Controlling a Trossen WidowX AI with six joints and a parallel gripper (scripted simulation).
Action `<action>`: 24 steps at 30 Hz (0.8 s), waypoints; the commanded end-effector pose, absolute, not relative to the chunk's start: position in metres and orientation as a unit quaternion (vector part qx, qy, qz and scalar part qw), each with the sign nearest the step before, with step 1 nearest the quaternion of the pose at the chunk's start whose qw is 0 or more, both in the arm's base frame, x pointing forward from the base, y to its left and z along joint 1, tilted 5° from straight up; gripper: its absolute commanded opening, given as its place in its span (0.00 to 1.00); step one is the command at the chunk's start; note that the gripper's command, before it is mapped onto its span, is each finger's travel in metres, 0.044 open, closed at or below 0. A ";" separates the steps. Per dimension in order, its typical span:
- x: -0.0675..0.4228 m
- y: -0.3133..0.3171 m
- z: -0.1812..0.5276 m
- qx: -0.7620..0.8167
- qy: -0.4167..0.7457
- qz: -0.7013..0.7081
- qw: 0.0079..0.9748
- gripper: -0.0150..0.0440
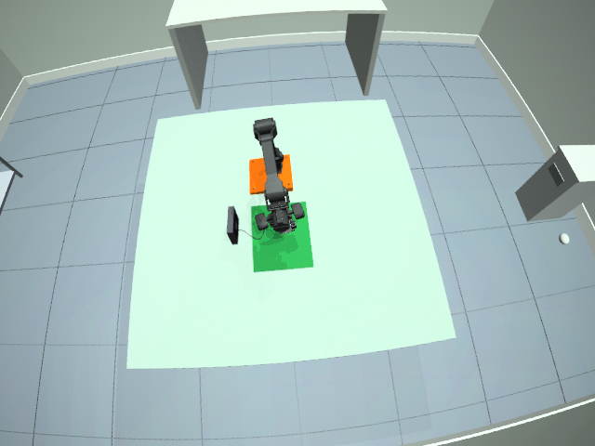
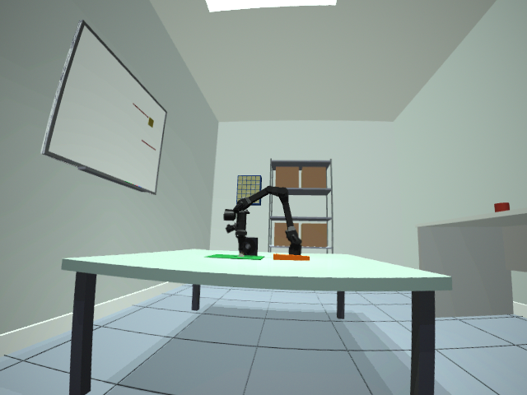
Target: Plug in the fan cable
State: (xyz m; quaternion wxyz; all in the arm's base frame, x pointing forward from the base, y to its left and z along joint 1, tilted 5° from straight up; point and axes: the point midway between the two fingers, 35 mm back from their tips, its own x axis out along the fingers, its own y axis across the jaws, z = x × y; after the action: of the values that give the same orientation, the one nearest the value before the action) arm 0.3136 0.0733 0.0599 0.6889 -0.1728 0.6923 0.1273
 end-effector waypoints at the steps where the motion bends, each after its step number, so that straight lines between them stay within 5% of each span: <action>1: 0.312 0.072 0.051 -0.173 0.695 0.126 0.687 0.25; 24: 0.313 0.072 0.049 -0.174 0.694 0.127 0.686 0.25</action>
State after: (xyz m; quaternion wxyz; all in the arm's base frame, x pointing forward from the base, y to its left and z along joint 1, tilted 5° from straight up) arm 0.3120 0.0722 0.0494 0.6860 -0.1723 0.6955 0.1265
